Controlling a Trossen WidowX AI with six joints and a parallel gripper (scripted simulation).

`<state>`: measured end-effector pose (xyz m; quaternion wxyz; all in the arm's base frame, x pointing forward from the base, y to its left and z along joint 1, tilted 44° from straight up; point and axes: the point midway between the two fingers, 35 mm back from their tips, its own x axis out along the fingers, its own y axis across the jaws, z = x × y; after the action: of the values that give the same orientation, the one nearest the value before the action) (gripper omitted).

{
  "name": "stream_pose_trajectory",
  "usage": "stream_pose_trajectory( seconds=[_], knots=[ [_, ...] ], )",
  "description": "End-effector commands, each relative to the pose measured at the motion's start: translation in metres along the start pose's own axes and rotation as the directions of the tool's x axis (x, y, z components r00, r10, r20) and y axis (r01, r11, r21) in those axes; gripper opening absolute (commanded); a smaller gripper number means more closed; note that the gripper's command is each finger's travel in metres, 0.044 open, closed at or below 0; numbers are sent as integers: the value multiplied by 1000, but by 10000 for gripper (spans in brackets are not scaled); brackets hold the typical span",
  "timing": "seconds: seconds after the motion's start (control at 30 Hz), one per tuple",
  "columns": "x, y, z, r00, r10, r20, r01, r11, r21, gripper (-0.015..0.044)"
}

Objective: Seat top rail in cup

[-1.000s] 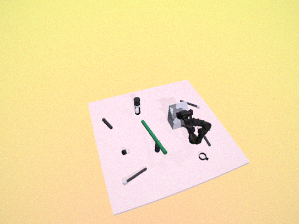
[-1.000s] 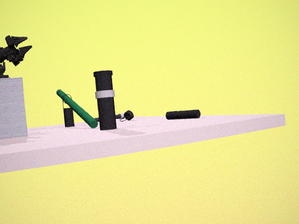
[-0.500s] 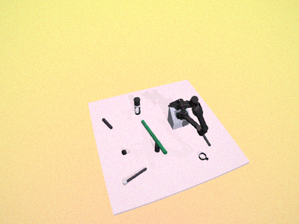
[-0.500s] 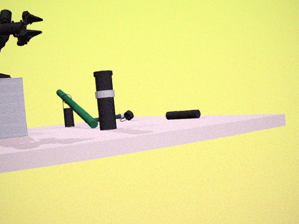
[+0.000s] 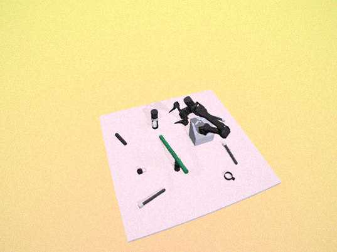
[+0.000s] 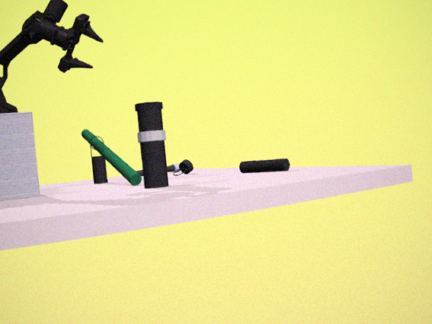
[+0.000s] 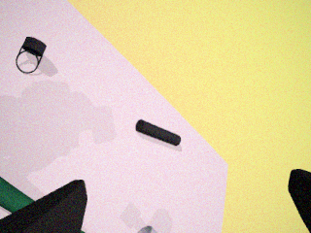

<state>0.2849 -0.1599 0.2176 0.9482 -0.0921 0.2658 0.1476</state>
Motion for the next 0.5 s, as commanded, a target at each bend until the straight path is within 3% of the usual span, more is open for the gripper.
stream_pose_trajectory(
  seconds=[0.0, 0.23, 0.47],
  knots=[
    [59, 12, -39, 977, 192, -94, -140, 908, 396, 440],
    [122, 48, -92, 886, 420, -198, -122, 620, 775, 440],
    [127, 53, -97, 874, 440, -206, -108, 591, 800, 440]
  ],
)
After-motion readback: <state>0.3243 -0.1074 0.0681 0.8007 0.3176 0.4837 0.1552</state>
